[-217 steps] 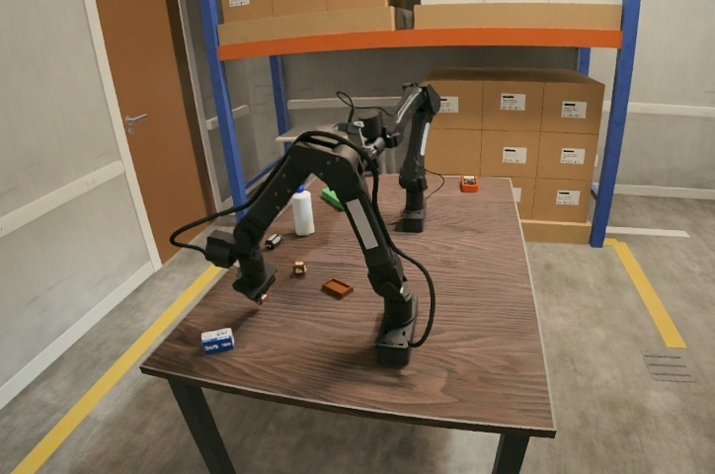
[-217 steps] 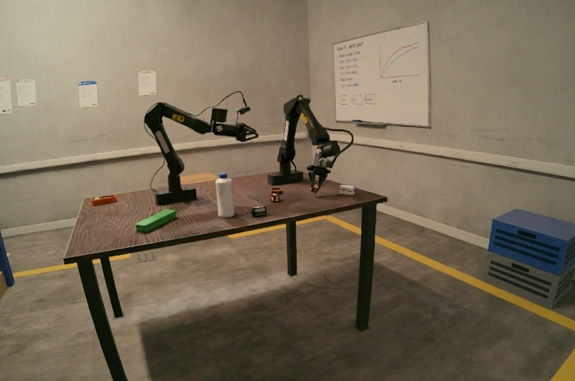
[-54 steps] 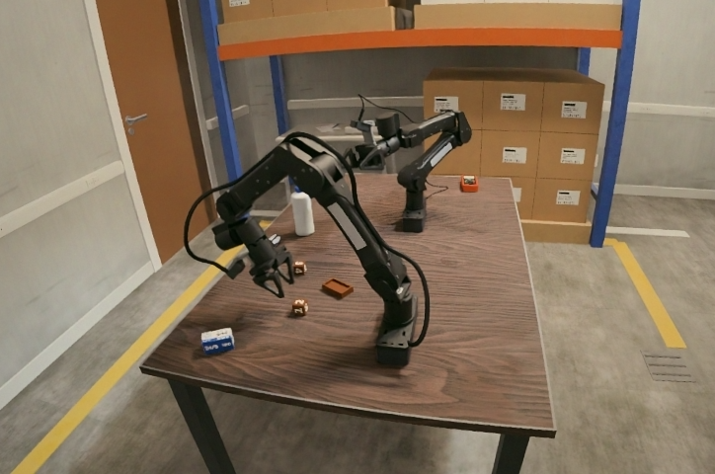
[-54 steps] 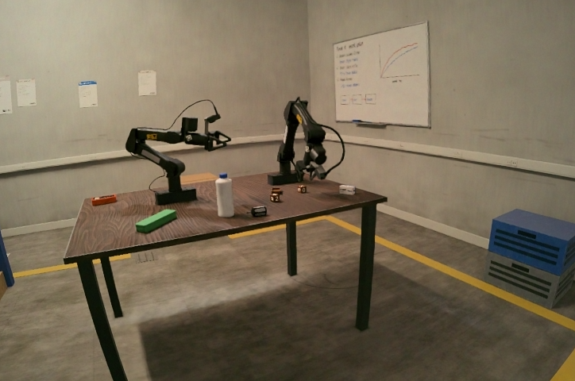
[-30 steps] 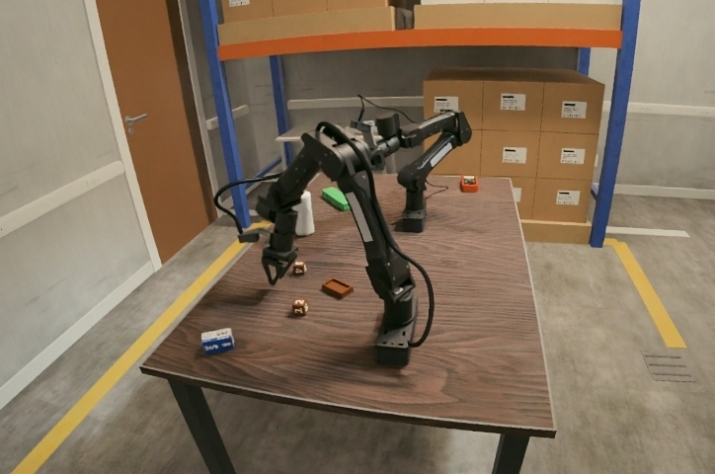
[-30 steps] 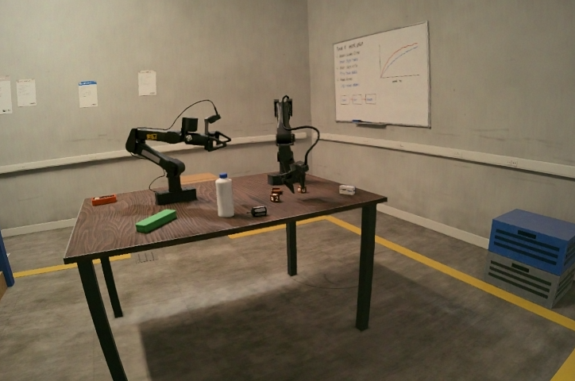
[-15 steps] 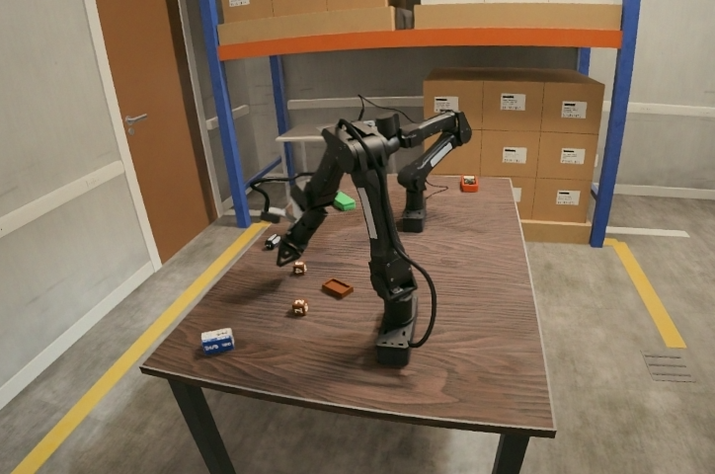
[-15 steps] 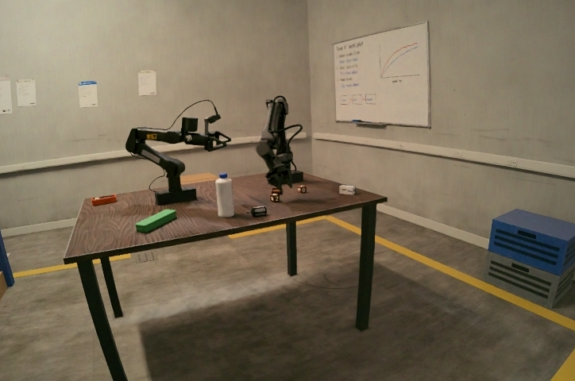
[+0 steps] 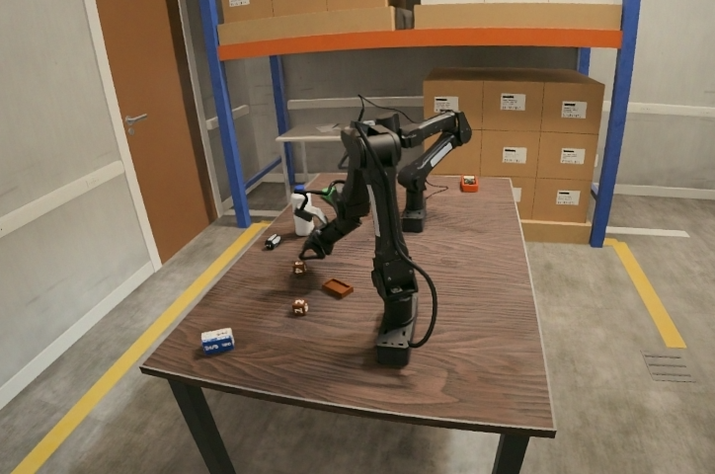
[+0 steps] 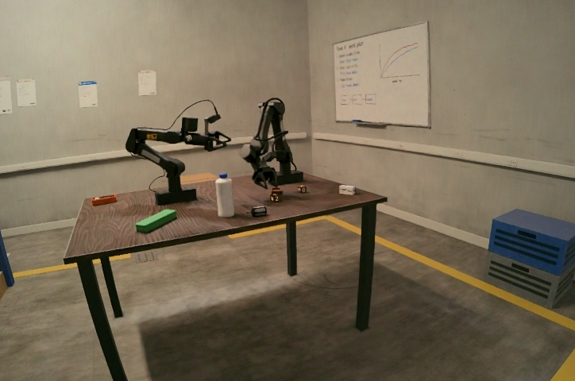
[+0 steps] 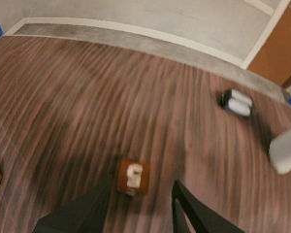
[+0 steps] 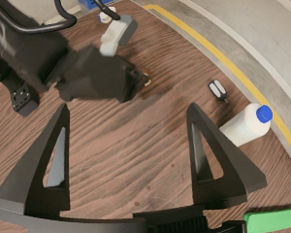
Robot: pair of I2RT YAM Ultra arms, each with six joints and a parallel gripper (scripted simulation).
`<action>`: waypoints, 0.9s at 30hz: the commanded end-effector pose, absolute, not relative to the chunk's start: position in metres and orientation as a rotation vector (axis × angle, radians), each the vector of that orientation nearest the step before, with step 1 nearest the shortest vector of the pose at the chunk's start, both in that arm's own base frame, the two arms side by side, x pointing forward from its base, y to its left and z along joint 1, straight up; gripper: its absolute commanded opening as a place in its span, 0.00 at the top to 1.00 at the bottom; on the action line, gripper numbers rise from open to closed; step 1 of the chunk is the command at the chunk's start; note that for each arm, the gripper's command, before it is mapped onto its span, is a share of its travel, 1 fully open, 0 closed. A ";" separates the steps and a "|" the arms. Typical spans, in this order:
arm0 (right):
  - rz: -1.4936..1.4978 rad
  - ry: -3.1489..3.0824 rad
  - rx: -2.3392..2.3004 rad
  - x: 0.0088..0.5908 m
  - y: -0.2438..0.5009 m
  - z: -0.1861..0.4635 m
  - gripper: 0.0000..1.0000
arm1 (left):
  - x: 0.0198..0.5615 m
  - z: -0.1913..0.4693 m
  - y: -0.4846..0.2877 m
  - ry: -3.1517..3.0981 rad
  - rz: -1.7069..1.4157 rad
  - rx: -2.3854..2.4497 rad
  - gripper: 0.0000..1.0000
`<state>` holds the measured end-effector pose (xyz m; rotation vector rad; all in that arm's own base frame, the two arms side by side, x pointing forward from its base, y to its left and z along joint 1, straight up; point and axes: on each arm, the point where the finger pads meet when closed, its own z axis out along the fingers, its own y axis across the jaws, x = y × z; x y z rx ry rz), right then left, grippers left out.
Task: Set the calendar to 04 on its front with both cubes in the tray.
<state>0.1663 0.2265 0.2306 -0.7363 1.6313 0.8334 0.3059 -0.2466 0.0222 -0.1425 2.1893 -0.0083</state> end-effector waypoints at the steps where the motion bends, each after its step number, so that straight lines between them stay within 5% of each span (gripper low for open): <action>1: 0.839 1.598 -0.731 0.165 0.225 0.241 0.00 | 0.293 0.008 -0.242 2.160 0.032 -0.120 0.45; 27: 0.839 1.598 -0.731 0.165 0.225 0.241 0.00 | 0.309 0.002 -0.245 2.163 0.024 -0.103 0.45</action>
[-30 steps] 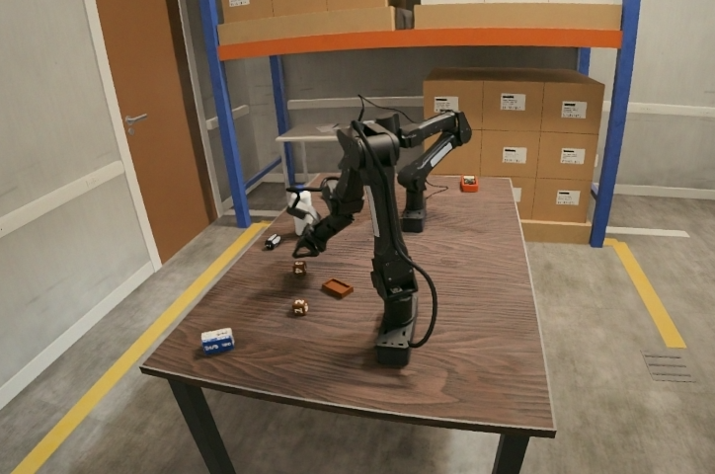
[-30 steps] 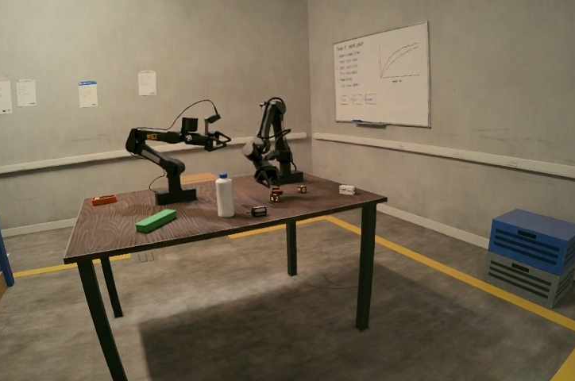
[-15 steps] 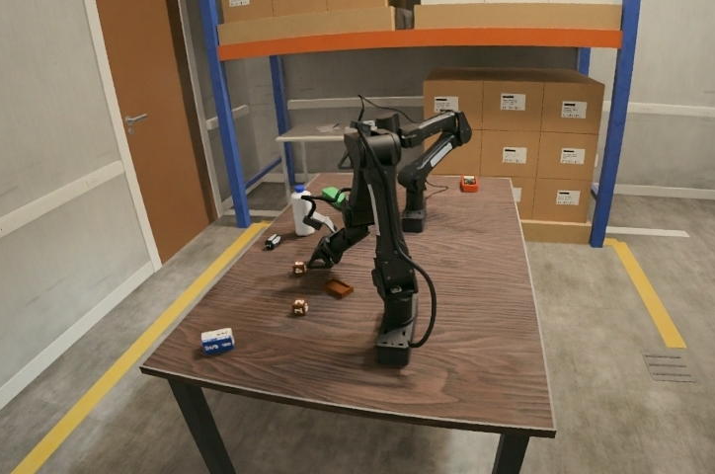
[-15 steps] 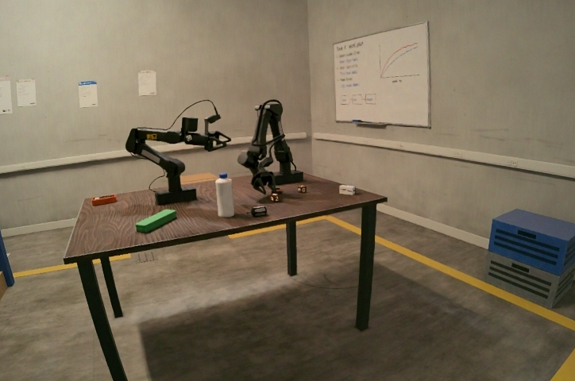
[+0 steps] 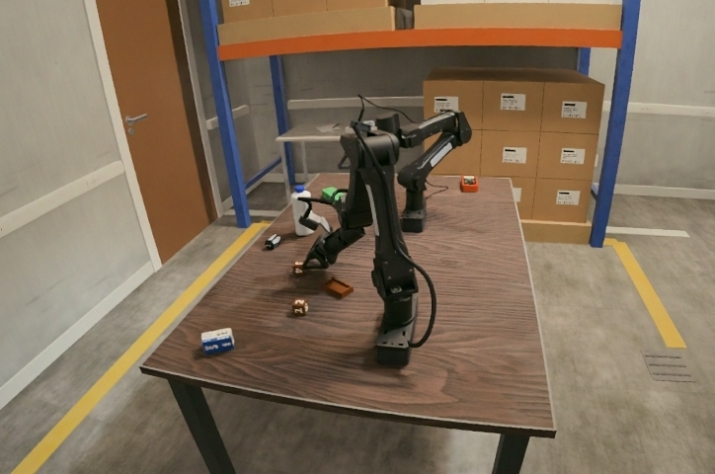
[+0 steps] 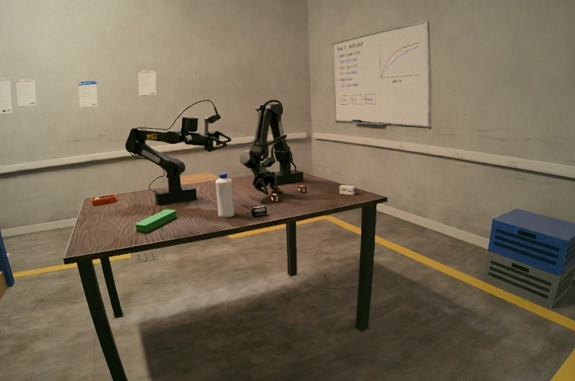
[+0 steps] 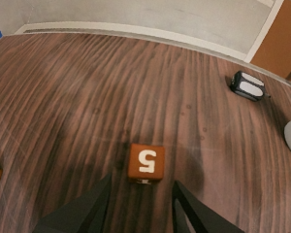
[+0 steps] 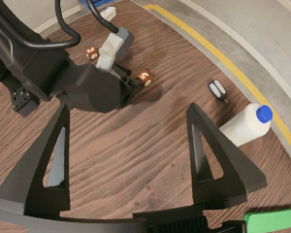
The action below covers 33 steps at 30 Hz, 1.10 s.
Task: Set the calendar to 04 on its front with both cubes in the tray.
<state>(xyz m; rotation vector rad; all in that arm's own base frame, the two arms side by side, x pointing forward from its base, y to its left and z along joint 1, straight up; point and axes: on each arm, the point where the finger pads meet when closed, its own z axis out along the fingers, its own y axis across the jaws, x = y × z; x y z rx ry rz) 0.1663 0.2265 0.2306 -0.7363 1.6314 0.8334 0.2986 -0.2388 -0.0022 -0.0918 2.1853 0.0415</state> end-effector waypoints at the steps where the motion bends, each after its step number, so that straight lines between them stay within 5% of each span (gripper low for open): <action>1: 0.839 1.598 -0.731 0.165 0.225 0.241 0.00 | 0.310 0.001 -0.246 2.165 0.022 -0.102 0.45; 33: 0.839 1.598 -0.731 0.165 0.225 0.241 0.00 | 0.335 -0.016 -0.243 2.161 0.024 -0.103 0.45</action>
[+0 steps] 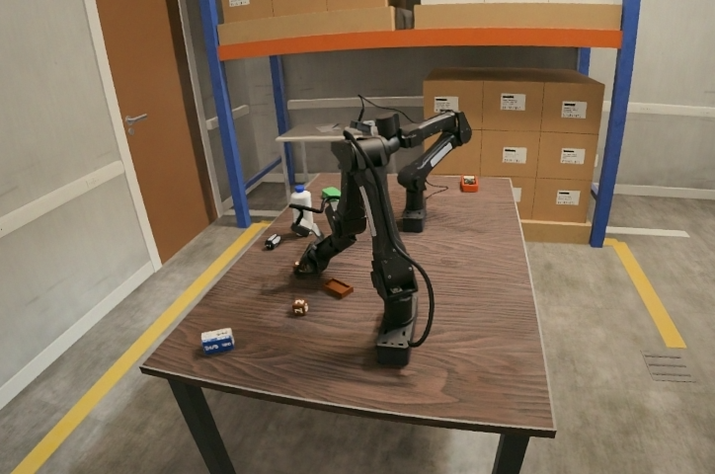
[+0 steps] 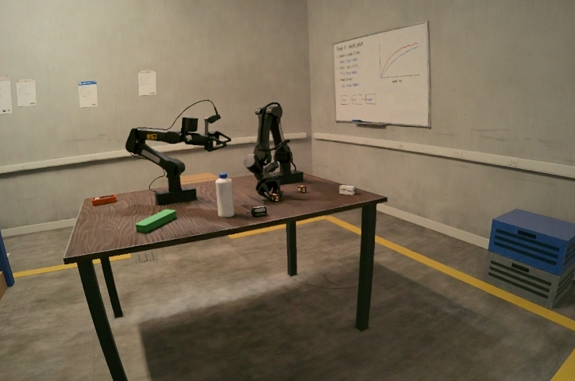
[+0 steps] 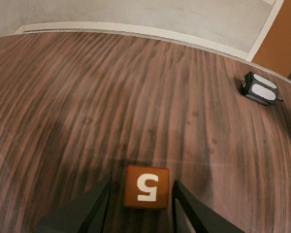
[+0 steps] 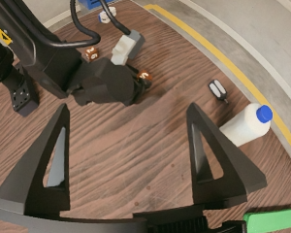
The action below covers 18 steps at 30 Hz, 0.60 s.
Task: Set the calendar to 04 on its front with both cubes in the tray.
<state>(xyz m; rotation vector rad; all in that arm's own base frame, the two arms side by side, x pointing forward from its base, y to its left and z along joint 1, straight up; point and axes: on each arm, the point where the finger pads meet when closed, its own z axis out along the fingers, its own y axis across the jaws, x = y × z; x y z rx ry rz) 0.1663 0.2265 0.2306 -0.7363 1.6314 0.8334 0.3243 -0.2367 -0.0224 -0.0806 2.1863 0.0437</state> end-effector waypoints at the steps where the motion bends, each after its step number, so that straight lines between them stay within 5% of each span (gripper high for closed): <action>1: 0.839 1.598 -0.731 0.165 0.225 0.241 0.00 | 0.333 -0.017 -0.241 2.168 0.034 -0.101 0.45; 2: 0.839 1.598 -0.731 0.165 0.225 0.241 0.00 | 0.333 -0.017 -0.241 2.168 0.034 -0.101 0.53; 18: 0.839 1.598 -0.731 0.165 0.225 0.241 0.00 | 0.330 -0.016 -0.239 2.163 0.036 -0.102 0.70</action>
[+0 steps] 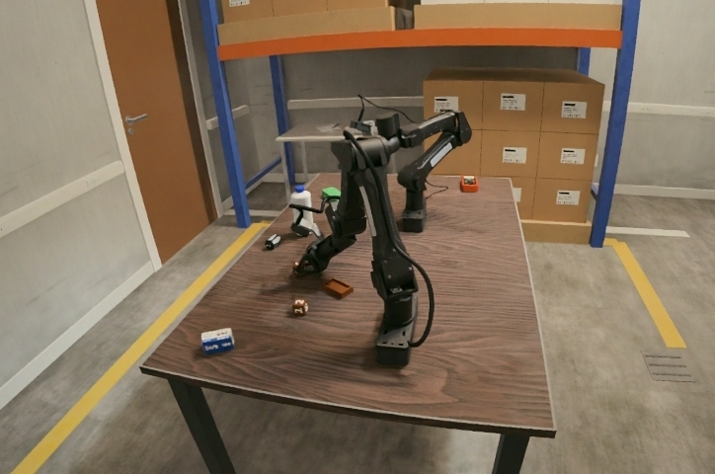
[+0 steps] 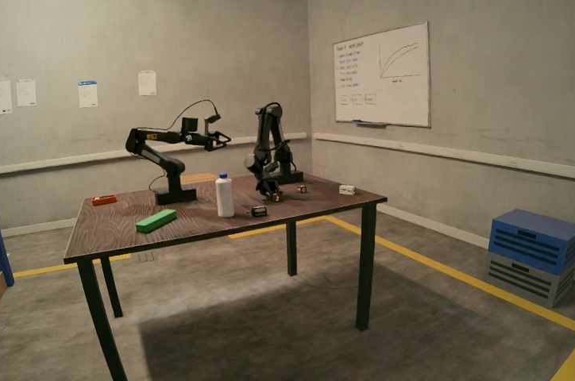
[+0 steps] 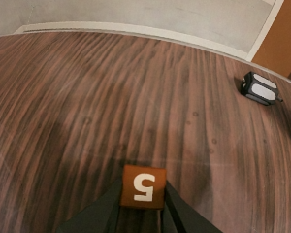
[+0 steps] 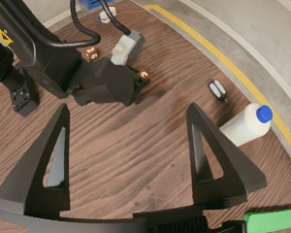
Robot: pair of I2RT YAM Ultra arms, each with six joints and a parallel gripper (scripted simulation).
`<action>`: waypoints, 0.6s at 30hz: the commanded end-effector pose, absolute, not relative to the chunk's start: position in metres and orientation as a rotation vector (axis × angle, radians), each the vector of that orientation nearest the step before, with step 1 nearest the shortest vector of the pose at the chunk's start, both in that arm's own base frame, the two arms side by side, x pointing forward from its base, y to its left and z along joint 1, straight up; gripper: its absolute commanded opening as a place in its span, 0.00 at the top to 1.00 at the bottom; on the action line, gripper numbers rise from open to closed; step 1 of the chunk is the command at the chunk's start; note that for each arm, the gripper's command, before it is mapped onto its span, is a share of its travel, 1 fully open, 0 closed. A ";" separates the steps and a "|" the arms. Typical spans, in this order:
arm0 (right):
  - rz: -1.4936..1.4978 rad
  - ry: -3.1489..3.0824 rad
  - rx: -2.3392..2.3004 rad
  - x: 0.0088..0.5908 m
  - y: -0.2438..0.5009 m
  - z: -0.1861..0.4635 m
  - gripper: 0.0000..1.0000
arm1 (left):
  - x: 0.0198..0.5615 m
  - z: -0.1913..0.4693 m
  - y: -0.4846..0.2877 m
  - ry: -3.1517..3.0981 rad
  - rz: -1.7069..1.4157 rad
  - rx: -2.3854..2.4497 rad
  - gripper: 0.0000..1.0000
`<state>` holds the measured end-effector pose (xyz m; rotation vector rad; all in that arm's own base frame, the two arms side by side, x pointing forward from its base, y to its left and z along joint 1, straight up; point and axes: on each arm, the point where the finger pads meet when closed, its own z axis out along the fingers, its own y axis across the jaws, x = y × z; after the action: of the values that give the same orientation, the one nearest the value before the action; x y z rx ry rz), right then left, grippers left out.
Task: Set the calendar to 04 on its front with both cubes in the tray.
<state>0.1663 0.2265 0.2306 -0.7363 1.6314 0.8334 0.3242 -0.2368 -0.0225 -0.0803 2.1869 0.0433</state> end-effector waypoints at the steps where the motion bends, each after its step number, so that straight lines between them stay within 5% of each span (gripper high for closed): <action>1: 0.839 1.598 -0.731 0.165 0.225 0.241 0.00 | 0.329 -0.016 -0.239 2.163 0.034 -0.107 0.72; 3: 0.839 1.598 -0.731 0.165 0.225 0.241 0.00 | 0.329 -0.016 -0.239 2.163 0.035 -0.104 0.74; 5: 0.839 1.598 -0.731 0.165 0.225 0.241 0.00 | 0.329 -0.016 -0.239 2.163 0.035 -0.104 0.97; 6: 0.839 1.598 -0.731 0.165 0.225 0.241 0.00 | 0.329 -0.016 -0.239 2.163 0.035 -0.104 1.00; 7: 0.839 1.598 -0.731 0.165 0.225 0.241 0.00 | 0.329 -0.016 -0.239 2.163 0.035 -0.104 1.00; 9: 0.839 1.598 -0.731 0.165 0.225 0.241 0.00 | 0.328 -0.016 -0.237 2.170 0.047 -0.098 0.77; 10: 0.839 1.598 -0.731 0.165 0.225 0.241 0.00 | 0.331 -0.007 -0.242 2.159 0.028 -0.108 0.74; 18: 0.839 1.598 -0.731 0.165 0.225 0.241 0.00 | 0.330 0.030 -0.241 2.158 0.026 -0.109 0.74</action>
<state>0.1663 0.2265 0.2306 -0.7363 1.6314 0.8334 0.3229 -0.2350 -0.0035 -0.0799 2.1891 0.0452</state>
